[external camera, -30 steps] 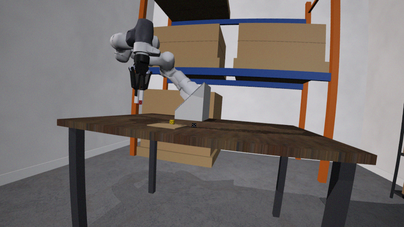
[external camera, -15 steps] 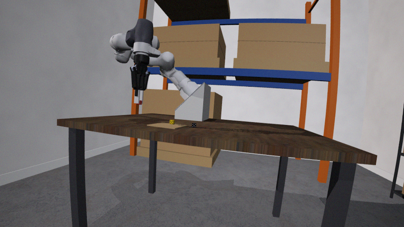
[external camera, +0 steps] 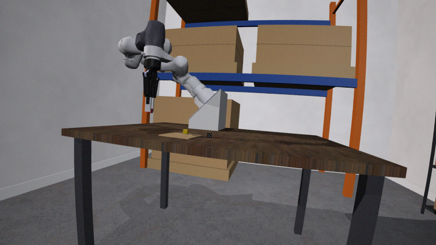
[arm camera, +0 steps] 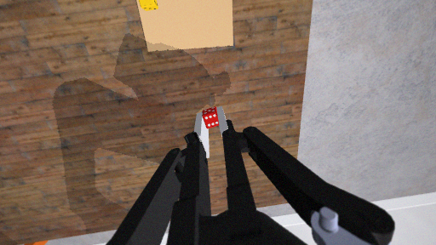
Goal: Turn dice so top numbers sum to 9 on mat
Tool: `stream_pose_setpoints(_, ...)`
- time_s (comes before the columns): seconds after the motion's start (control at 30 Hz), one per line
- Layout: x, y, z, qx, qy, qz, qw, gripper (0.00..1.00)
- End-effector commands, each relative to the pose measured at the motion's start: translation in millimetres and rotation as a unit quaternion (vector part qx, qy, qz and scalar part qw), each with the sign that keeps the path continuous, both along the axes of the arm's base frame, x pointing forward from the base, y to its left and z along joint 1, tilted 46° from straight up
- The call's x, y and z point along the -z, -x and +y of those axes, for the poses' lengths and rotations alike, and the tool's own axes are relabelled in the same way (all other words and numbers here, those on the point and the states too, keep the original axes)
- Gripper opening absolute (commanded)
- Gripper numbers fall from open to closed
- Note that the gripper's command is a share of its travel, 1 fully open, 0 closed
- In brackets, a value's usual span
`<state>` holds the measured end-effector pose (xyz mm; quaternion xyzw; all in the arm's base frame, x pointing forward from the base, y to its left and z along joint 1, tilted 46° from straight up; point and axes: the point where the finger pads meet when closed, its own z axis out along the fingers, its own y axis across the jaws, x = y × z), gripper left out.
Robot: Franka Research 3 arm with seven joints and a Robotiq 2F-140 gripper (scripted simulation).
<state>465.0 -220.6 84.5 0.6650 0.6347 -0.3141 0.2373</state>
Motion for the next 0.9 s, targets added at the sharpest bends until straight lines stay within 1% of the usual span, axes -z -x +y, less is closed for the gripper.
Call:
stream_pose_setpoints(0.0, -1.1, -0.2, -2.4, -0.058, -0.012, 0.064, 0.996, 0.09)
stream_pose_setpoints(0.13, -1.2, -0.3, -2.7, -0.078, -0.015, 0.084, 0.993, 0.09)
stream_pose_setpoints(0.4, -1.4, -0.6, -3.5, -0.125, -0.023, 0.133, 0.983, 0.09)
stream_pose_setpoints(0.47, -1.4, -0.6, -3.5, -0.125, -0.023, 0.133, 0.983, 0.09)
stream_pose_setpoints(0.53, -1.5, -0.8, -3.8, -0.145, -0.027, 0.153, 0.977, 0.09)
stream_pose_setpoints(0.6, -1.5, -0.8, -3.9, -0.152, -0.028, 0.161, 0.975, 0.09)
stream_pose_setpoints(0.77, -1.7, -1.0, -4.4, -0.183, -0.033, 0.192, 0.964, 0.09)
stream_pose_setpoints(0.8, -1.7, -1.0, -4.4, -0.183, -0.033, 0.193, 0.963, 0.09)
stream_pose_setpoints(0.83, -1.7, -1.1, -4.6, -0.193, -0.035, 0.203, 0.959, 0.09)
stream_pose_setpoints(0.87, -1.7, -1.1, -4.6, -0.194, -0.035, 0.204, 0.959, 0.09)
